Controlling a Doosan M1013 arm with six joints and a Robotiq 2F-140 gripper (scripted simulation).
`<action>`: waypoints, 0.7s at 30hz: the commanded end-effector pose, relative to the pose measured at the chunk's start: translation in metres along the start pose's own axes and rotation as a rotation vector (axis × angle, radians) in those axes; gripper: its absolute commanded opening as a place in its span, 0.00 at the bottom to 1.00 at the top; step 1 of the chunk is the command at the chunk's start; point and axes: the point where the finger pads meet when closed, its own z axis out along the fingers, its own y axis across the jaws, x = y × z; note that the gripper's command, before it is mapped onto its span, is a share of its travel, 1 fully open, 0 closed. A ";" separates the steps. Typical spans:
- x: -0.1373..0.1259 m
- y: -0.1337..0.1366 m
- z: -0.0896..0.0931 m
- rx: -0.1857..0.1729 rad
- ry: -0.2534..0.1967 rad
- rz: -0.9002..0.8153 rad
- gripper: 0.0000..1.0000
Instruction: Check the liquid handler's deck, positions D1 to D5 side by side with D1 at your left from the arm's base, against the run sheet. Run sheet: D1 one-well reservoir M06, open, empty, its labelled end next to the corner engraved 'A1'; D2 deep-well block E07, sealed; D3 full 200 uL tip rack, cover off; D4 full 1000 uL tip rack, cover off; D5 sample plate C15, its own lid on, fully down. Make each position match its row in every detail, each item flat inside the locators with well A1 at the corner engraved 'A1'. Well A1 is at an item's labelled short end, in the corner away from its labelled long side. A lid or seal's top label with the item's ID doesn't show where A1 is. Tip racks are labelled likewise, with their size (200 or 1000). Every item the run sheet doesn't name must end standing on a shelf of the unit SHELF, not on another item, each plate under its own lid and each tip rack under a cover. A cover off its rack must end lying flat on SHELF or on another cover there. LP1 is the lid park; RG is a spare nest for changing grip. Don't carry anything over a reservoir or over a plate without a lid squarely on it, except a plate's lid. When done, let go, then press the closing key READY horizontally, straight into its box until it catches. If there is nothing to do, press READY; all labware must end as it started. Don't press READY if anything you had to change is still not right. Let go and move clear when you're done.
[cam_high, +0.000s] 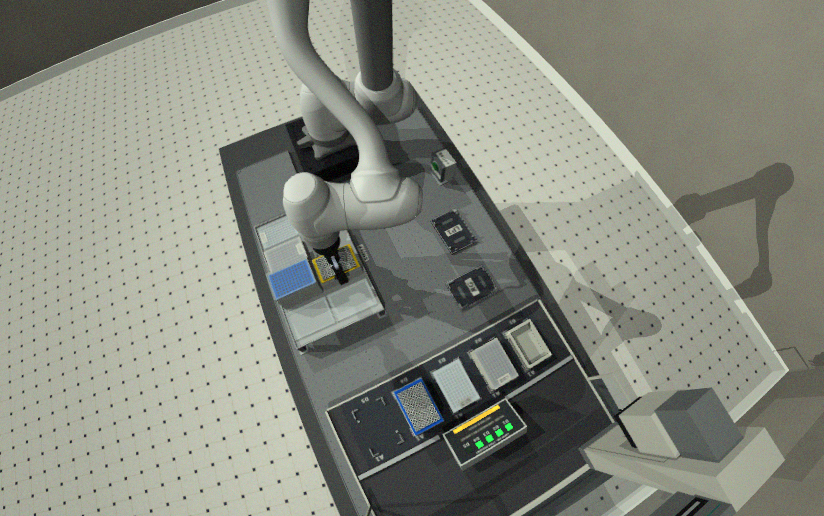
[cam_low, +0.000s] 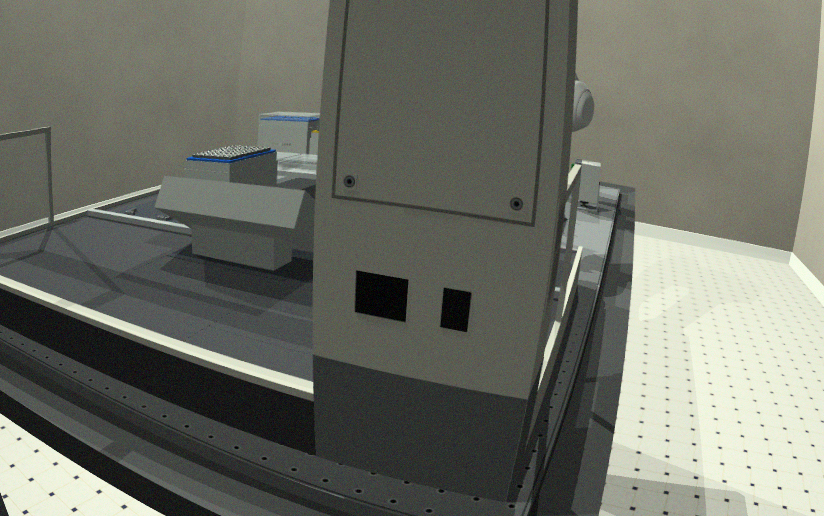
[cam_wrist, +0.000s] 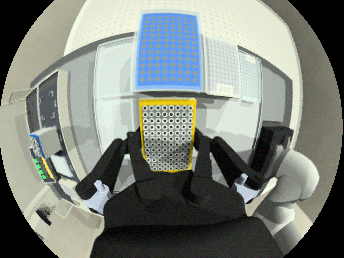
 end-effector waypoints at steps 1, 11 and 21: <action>0.000 0.000 0.000 0.001 0.000 0.000 0.10; 0.000 0.000 0.003 0.001 0.000 0.000 0.10; 0.000 0.000 0.006 0.001 0.000 0.000 0.10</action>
